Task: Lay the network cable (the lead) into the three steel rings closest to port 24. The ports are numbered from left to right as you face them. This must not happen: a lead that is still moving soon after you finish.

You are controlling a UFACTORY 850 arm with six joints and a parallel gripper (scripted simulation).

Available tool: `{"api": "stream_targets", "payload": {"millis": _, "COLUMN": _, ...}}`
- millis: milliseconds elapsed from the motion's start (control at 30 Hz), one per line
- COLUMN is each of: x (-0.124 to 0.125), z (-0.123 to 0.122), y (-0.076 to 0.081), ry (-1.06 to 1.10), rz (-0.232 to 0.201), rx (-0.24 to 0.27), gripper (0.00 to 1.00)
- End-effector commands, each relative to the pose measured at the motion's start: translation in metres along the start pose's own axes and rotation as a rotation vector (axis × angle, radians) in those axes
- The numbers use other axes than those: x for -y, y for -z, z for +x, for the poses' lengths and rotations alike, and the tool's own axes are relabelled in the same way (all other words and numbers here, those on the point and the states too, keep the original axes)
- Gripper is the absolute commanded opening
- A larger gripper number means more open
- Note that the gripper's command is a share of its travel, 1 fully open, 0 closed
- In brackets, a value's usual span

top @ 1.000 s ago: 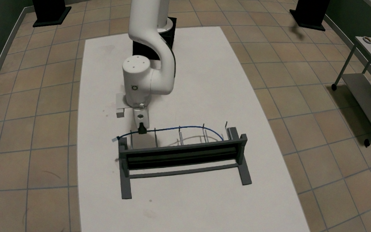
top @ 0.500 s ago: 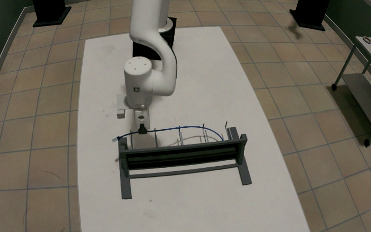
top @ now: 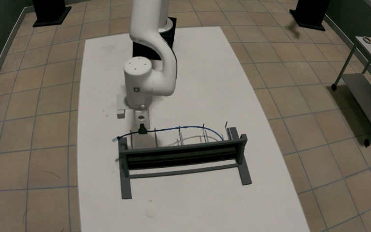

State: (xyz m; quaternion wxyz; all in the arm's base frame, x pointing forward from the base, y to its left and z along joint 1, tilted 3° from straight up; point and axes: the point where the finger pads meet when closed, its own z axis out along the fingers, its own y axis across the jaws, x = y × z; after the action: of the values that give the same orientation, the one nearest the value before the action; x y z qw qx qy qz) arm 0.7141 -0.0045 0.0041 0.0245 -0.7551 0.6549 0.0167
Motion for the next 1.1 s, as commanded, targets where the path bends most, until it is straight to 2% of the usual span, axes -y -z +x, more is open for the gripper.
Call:
{"api": "stream_targets", "payload": {"millis": 0, "x": 0.001, "z": 0.000, "y": 0.001, "ry": 0.000, "rz": 0.003, "rx": 0.000, "gripper": 0.00}}
{"api": "stream_targets", "payload": {"millis": 600, "x": 0.001, "z": 0.000, "y": -0.010, "ry": 0.000, "rz": 0.003, "rx": 0.000, "gripper": 0.00}}
{"api": "stream_targets", "payload": {"millis": 1067, "x": 0.001, "z": 0.000, "y": -0.025, "ry": 0.000, "rz": 0.003, "rx": 0.000, "gripper": 0.00}}
